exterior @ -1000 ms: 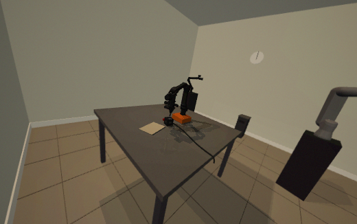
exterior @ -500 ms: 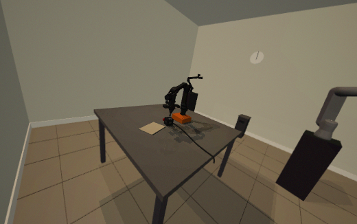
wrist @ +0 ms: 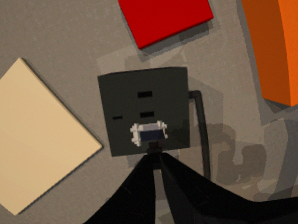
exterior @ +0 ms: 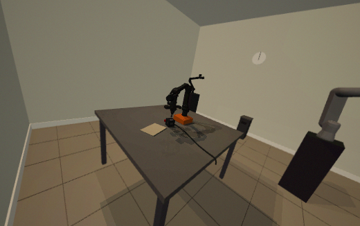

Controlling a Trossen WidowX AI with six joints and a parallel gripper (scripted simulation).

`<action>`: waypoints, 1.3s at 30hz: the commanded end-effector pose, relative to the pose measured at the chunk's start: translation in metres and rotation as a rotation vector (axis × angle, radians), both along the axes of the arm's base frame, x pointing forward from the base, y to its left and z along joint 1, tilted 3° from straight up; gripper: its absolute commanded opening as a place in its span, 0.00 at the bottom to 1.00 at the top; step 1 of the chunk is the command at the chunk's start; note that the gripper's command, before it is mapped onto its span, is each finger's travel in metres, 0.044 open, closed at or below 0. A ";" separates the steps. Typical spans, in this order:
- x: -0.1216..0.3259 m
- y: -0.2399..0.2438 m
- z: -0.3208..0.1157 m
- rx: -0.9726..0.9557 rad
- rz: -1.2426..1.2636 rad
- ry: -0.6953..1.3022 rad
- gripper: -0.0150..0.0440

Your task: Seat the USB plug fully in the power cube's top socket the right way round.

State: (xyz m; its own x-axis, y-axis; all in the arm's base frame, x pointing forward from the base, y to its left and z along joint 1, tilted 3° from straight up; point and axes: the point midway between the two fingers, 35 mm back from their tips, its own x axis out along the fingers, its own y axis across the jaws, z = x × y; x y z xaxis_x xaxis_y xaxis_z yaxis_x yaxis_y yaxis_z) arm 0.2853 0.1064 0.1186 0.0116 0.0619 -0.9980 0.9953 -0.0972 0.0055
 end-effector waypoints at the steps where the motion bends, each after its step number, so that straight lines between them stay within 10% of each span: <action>1: 0.000 0.000 0.000 0.002 0.000 0.000 0.25; 39: 0.001 0.003 -0.005 0.033 0.002 -0.005 0.25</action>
